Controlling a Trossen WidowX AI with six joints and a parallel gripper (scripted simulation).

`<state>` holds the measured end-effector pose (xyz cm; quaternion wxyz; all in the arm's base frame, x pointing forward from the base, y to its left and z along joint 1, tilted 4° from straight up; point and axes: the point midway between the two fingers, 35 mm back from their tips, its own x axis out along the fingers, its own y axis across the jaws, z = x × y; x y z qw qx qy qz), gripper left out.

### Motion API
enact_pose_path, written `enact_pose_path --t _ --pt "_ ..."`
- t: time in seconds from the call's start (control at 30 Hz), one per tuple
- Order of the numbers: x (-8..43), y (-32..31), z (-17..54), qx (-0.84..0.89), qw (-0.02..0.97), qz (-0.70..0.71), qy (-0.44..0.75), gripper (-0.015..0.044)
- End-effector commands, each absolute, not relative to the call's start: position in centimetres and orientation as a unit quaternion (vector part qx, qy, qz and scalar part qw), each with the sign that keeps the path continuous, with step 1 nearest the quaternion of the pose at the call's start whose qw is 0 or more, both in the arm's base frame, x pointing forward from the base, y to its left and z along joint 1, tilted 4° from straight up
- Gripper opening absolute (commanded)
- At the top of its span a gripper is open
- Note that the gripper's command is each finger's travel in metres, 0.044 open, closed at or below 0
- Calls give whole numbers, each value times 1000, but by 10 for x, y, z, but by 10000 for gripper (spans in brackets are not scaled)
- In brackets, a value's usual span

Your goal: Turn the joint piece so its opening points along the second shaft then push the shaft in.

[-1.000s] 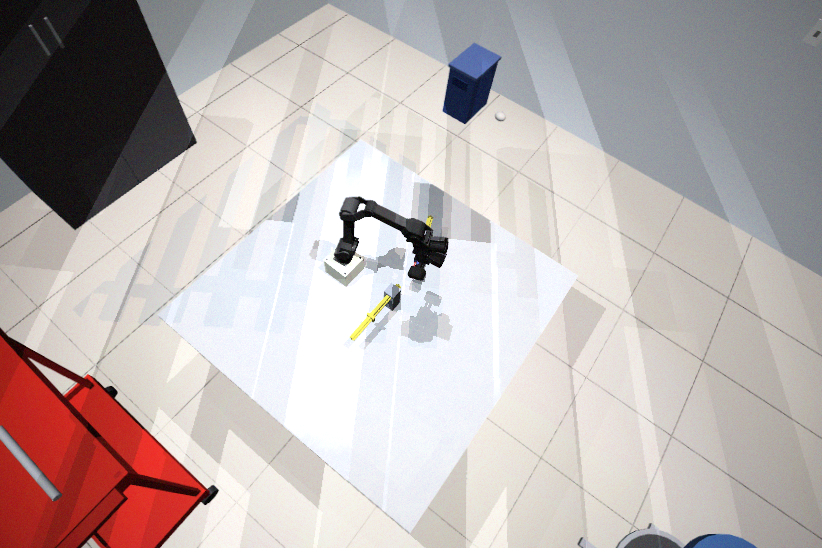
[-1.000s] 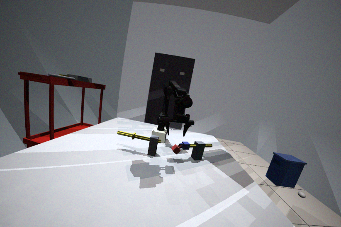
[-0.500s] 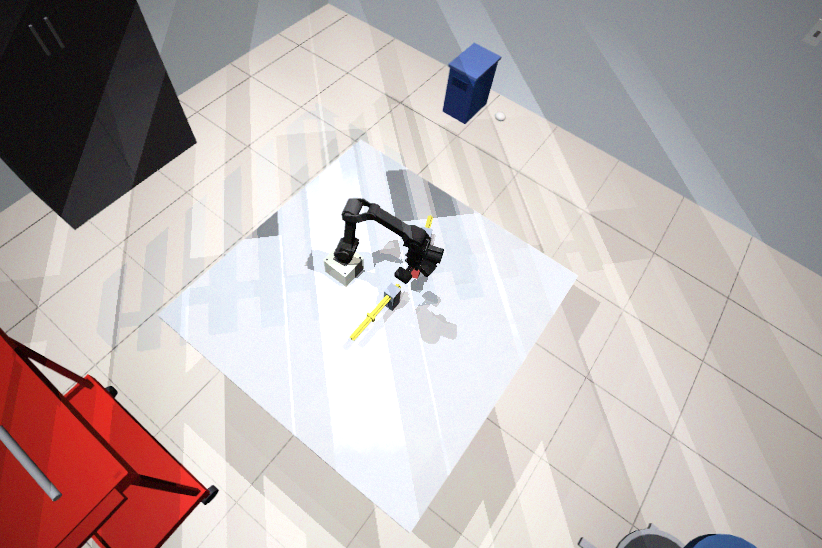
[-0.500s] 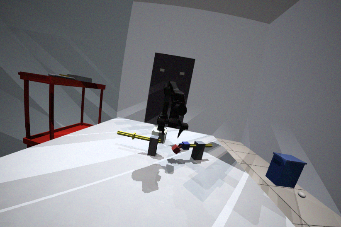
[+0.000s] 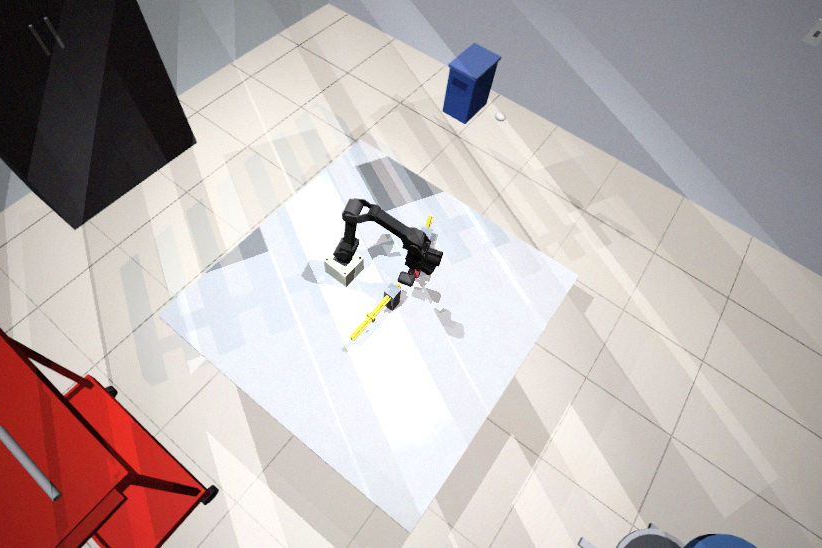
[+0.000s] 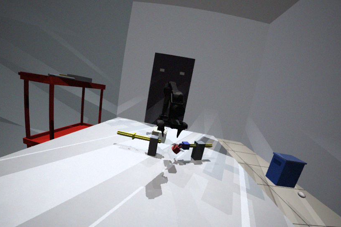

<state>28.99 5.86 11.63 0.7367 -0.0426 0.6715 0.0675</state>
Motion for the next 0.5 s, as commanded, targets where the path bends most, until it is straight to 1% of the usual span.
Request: enact_pose_path --t 0.0,0.47 --pt "290 58 114 -79 732 113 667 440" --pt "291 56 110 -199 704 257 631 440"
